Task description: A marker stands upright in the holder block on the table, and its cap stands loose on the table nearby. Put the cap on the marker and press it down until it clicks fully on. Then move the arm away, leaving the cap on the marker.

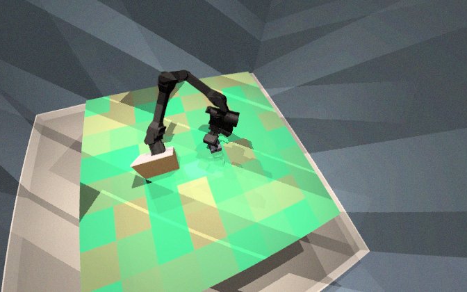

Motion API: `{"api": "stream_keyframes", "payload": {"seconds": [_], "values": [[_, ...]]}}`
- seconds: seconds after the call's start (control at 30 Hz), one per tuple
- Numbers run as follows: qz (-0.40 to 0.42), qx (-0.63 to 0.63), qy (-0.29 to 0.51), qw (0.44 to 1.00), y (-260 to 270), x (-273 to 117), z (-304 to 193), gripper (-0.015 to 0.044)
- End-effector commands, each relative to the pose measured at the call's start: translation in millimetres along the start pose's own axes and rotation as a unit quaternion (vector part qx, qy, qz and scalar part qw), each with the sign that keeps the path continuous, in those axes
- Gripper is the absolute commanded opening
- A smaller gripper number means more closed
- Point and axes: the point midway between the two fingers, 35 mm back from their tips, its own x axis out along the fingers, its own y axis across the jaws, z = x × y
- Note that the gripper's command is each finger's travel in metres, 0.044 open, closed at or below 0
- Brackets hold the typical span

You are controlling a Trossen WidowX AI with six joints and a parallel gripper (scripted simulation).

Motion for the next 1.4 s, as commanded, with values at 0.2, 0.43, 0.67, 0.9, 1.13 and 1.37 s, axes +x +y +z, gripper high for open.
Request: {"api": "stream_keyframes", "payload": {"seconds": [0.2, 0.43, 0.67, 0.9, 1.13, 1.37], "values": [[0.002, 0.002, 0.000, 1.000, 1, 9, 0, 0.0000], [0.002, 0.002, 0.000, 1.000, 1, 21, 0, 0.0000], [0.002, 0.002, 0.000, 1.000, 2, 32, 0, 0.0000], [0.002, 0.001, 0.000, 1.000, 1, 43, 0, 0.0000], [0.003, 0.001, 0.001, 1.000, 2, 53, -1, 0.0000], [0.003, 0.001, 0.001, 1.000, 2, 53, -1, 0.0000]]}}
